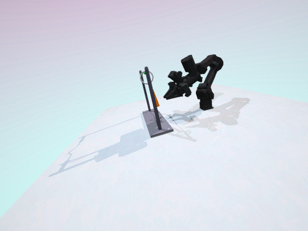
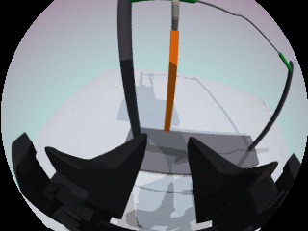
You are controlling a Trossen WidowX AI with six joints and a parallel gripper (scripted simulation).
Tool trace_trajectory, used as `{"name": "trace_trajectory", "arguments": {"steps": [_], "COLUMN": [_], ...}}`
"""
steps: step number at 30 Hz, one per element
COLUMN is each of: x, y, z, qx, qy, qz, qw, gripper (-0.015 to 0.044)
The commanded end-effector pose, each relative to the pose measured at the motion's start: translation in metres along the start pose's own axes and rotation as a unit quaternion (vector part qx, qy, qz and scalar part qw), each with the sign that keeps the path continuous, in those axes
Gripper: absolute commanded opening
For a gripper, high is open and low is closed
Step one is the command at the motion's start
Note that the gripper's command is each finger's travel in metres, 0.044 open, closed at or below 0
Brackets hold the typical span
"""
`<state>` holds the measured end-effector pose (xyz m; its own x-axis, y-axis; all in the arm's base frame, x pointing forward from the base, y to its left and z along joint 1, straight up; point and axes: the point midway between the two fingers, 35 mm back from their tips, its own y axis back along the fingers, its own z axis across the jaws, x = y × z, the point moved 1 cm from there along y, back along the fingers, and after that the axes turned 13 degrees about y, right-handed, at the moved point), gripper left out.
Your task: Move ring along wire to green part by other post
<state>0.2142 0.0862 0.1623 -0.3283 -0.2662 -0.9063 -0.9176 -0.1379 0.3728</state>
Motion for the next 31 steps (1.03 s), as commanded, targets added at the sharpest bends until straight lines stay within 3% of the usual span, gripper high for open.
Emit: {"name": "trace_trajectory", "arguments": {"steps": [1, 8, 31], "x": [-0.002, 0.0, 0.0], "y": [0.019, 0.048, 0.048], "z": [0.001, -0.004, -0.004], "qx": [-0.001, -0.001, -0.001], "qy": [-0.002, 0.0, 0.0], "qz": [-0.003, -0.007, -0.007], "qw": [1.0, 1.0, 1.0], "gripper": [0.0265, 0.044, 0.044]}}
